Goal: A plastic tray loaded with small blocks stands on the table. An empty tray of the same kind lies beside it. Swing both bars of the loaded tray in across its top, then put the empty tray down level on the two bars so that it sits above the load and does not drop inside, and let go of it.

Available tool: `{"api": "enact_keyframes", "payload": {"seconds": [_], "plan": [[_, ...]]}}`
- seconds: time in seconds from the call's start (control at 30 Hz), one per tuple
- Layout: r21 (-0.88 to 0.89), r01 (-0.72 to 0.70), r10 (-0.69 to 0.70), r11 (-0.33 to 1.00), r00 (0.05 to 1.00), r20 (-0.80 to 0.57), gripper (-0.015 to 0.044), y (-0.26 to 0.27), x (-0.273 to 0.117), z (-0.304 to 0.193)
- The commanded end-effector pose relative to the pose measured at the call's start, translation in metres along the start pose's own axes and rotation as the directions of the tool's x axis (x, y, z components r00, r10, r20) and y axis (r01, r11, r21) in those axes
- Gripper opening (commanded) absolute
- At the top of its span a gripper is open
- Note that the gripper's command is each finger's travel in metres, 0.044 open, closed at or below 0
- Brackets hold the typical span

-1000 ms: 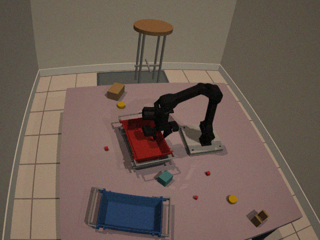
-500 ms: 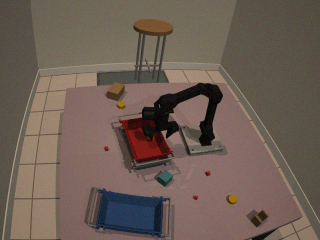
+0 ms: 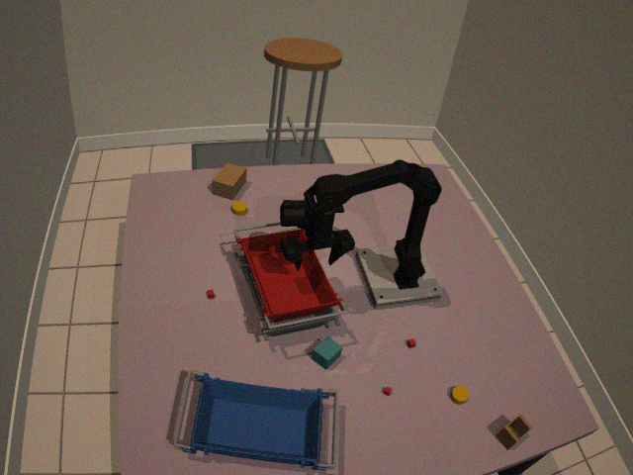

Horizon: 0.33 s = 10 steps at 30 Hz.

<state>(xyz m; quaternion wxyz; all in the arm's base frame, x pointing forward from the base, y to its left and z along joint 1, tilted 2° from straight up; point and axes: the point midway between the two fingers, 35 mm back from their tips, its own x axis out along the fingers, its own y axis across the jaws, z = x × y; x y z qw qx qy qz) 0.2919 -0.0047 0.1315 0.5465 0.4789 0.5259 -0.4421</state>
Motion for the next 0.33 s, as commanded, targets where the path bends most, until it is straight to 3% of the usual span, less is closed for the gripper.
{"api": "enact_keyframes", "payload": {"seconds": [0.0, 0.3], "plan": [[-0.003, -0.001, 0.001, 1.0, 1.0, 0.002, 0.044, 0.001, -0.021, 0.0], [-0.005, 0.001, -0.001, 1.0, 1.0, 0.003, 0.044, -0.003, -0.066, -0.001]]}}
